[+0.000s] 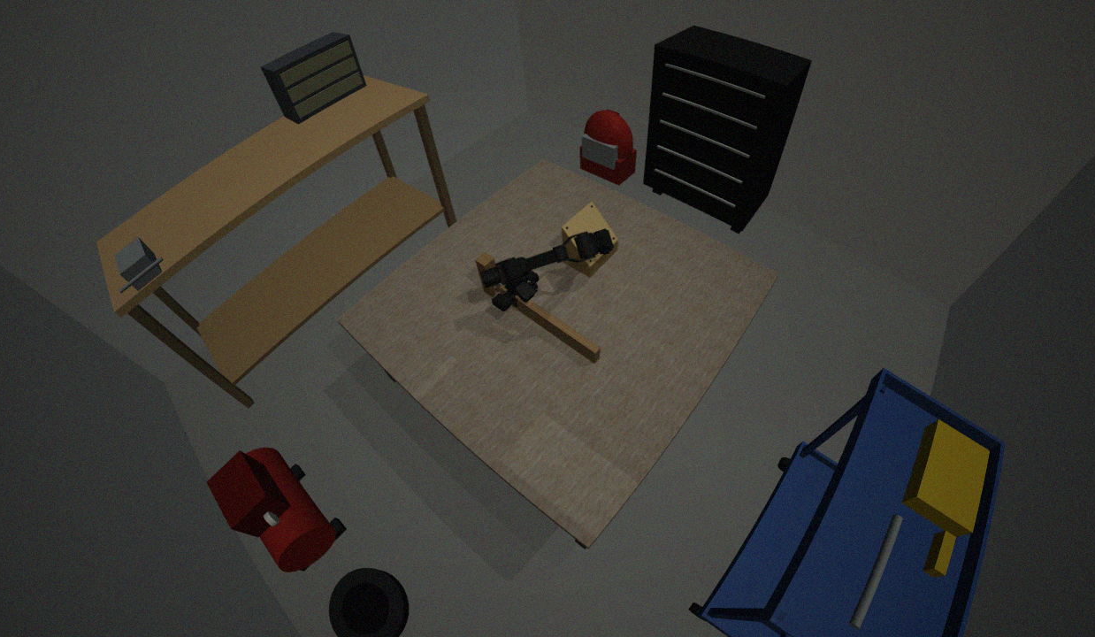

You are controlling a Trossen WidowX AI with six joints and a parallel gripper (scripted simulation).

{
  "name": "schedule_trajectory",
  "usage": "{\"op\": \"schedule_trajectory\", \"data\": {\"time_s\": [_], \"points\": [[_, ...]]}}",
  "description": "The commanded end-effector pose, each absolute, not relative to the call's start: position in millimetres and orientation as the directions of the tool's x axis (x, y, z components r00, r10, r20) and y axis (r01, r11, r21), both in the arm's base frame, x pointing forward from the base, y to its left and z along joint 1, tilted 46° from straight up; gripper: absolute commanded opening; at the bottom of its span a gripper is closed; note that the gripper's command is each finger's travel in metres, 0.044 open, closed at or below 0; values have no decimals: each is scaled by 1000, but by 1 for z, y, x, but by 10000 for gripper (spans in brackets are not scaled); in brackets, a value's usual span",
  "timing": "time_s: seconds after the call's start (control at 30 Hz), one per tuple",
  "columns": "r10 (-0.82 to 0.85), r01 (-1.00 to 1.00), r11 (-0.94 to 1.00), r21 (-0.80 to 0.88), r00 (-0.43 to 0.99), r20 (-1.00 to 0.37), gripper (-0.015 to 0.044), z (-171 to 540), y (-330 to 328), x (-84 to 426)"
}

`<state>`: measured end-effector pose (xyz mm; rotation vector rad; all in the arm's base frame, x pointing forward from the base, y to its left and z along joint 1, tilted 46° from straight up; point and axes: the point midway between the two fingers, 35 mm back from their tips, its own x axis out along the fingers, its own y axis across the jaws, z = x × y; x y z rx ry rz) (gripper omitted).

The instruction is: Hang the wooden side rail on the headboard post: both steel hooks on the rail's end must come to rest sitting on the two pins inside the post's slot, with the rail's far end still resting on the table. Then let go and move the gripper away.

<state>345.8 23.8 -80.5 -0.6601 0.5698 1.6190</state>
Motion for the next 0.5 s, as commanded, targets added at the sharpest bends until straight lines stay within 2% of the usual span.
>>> {"op": "schedule_trajectory", "data": {"time_s": [0.0, 0.47], "points": [[702, -989, -146, -24, -86, -707, 0, -77, 19, 350], [702, -989, -146, -24, -86, -707, 0, -75, 17, 351]]}}
